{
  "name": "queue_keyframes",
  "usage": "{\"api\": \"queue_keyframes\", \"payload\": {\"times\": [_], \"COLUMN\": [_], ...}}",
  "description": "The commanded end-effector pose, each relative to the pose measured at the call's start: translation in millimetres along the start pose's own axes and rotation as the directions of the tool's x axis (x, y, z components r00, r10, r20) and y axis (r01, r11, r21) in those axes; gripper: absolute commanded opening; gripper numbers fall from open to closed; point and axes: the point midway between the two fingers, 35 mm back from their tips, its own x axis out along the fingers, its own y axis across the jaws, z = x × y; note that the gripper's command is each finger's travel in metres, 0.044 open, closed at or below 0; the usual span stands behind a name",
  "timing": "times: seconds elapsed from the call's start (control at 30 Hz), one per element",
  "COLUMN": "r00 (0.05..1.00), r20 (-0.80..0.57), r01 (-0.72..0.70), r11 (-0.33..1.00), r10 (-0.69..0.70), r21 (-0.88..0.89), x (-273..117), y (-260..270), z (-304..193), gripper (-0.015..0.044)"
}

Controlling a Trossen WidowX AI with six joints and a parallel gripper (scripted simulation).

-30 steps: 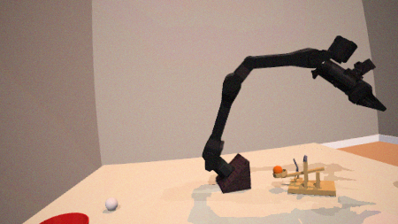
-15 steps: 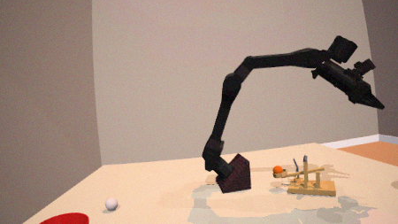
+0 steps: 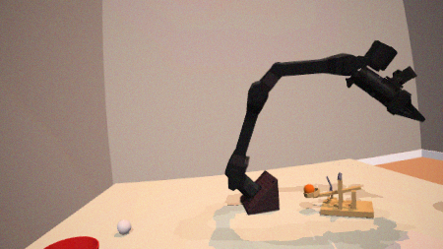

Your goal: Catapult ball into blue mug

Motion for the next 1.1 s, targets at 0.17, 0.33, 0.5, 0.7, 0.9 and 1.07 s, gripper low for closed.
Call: {"api": "queue_keyframes", "payload": {"times": [0.17, 0.33, 0.5, 0.7, 0.9, 1.07], "r00": [0.992, 0.978, 0.959, 0.929, 0.892, 0.856], "r20": [-0.127, -0.2, -0.267, -0.338, -0.396, -0.433], "r01": [-0.007, -0.03, -0.064, -0.121, -0.191, -0.258], "r11": [0.969, 0.92, 0.85, 0.742, 0.612, 0.493], "r10": [-0.026, -0.054, -0.092, -0.149, -0.218, -0.283], "r21": [-0.248, -0.391, -0.522, -0.659, -0.767, -0.831], "x": [-5.3, -10.6, -17.3, -27.1, -38.7, -49.6], "y": [29.1, 41.8, 51.4, 59.0, 62.7, 63.1], "z": [-46.4, -74.3, -101.9, -134.1, -164.7, -188.5], "gripper": [0.0, 0.0, 0.0, 0.0, 0.0, 0.0]}}
